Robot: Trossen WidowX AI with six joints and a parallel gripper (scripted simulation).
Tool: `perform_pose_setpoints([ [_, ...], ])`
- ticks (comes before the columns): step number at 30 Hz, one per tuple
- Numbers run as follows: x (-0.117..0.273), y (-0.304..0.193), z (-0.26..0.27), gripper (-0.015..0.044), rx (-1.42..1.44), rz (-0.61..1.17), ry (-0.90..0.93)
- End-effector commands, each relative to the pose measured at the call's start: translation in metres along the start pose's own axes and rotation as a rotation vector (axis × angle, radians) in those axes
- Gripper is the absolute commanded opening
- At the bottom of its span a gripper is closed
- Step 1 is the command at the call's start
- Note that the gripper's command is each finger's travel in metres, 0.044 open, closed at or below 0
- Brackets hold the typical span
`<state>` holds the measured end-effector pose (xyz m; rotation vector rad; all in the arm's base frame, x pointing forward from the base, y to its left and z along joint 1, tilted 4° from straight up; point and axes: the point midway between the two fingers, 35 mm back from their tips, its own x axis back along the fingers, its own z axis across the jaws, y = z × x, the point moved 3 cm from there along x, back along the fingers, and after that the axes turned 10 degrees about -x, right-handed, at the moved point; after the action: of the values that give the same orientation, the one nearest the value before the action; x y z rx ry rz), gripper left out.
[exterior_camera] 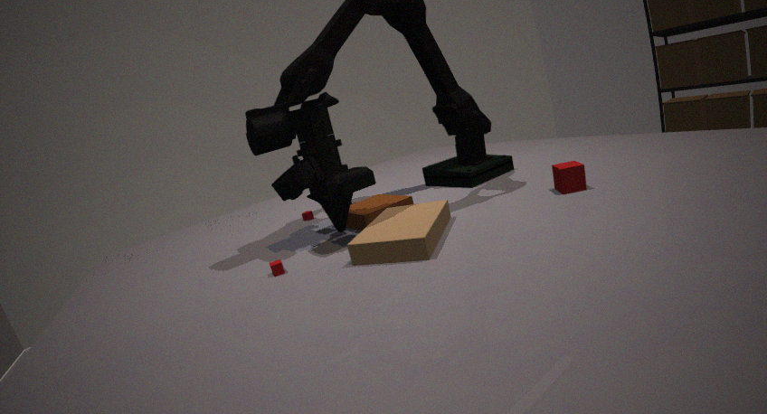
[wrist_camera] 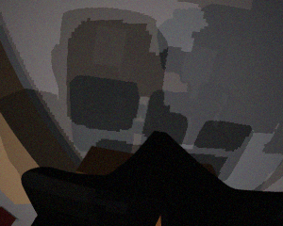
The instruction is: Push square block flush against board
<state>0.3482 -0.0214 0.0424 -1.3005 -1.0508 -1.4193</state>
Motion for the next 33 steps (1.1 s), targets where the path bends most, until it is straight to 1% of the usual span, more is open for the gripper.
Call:
perform_pose_setpoints([
  [1,0.003,-0.006,-0.001,0.0000,-0.005,-0.009,-0.002],
  [33,0.001,-0.051,-0.009,0.0000,-0.005,-0.006,-0.003],
])
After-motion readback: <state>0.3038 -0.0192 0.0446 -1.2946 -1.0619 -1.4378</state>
